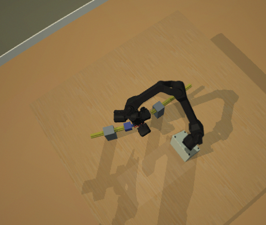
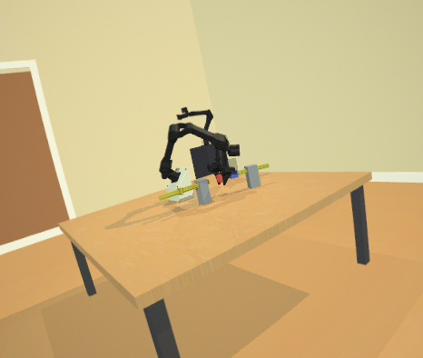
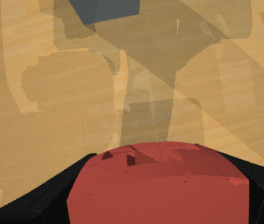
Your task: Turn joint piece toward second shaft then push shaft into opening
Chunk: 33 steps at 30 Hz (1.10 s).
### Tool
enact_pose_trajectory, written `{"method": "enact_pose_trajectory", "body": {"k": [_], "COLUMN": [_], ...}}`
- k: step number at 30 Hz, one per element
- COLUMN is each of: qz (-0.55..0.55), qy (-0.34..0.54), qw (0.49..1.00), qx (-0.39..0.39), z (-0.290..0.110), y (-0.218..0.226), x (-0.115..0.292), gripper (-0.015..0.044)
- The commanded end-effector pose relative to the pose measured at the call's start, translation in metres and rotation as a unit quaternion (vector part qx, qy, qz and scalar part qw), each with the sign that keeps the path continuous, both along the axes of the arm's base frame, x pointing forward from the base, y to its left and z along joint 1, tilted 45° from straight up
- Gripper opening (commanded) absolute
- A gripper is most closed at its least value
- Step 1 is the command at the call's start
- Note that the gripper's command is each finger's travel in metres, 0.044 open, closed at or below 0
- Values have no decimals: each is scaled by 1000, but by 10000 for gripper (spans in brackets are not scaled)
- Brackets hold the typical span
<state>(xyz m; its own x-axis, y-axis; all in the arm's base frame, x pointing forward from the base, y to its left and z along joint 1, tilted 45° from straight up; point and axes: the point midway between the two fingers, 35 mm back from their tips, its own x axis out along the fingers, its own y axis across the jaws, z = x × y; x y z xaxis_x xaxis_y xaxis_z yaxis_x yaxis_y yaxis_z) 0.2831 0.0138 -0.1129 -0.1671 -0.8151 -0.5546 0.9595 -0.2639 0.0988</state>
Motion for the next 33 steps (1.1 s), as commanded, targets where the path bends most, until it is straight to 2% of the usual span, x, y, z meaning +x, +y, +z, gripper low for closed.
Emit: {"method": "enact_pose_trajectory", "body": {"k": [1,4,19,33], "qz": [0,0,-1,17], "qy": [0,0,0,-48], "qw": [1000,1000,1000,978], "qx": [0,0,3,202], "z": [0,0,0,21], "y": [0,0,0,14], "x": [0,0,0,1], "gripper": [357,436,440,440]}}
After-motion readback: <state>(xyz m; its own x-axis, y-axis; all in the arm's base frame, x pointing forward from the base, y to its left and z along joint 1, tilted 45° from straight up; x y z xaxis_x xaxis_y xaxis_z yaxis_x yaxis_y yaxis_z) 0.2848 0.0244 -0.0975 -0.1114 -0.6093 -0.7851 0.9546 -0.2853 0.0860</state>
